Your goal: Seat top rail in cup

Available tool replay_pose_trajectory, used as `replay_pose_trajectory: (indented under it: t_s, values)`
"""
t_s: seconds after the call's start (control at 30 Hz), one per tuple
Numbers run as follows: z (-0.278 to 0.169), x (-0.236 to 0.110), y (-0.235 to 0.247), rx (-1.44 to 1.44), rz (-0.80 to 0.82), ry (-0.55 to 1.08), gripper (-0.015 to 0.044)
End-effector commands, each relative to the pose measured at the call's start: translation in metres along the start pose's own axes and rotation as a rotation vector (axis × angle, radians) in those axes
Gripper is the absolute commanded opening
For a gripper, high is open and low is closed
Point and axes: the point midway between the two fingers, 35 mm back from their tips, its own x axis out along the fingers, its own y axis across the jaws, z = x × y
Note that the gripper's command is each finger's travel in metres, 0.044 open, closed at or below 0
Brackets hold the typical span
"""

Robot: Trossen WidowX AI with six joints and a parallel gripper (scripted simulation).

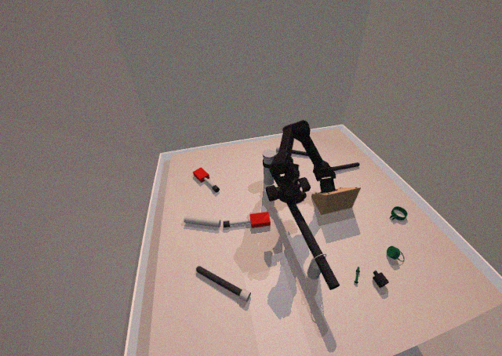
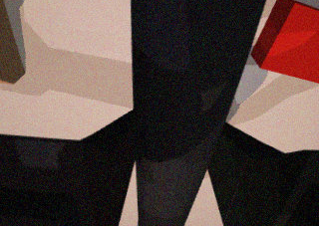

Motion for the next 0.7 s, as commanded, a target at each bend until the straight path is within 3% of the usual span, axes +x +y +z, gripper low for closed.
replay_pose_trajectory:
  t_s: [0.0,0.67]
  values:
    - [-0.0005,-0.0003,0.0001,0.001,0.0,0.001,0.0]
    - [-0.0033,-0.0016,-0.0007,-0.002,-0.001,0.007,0.0]
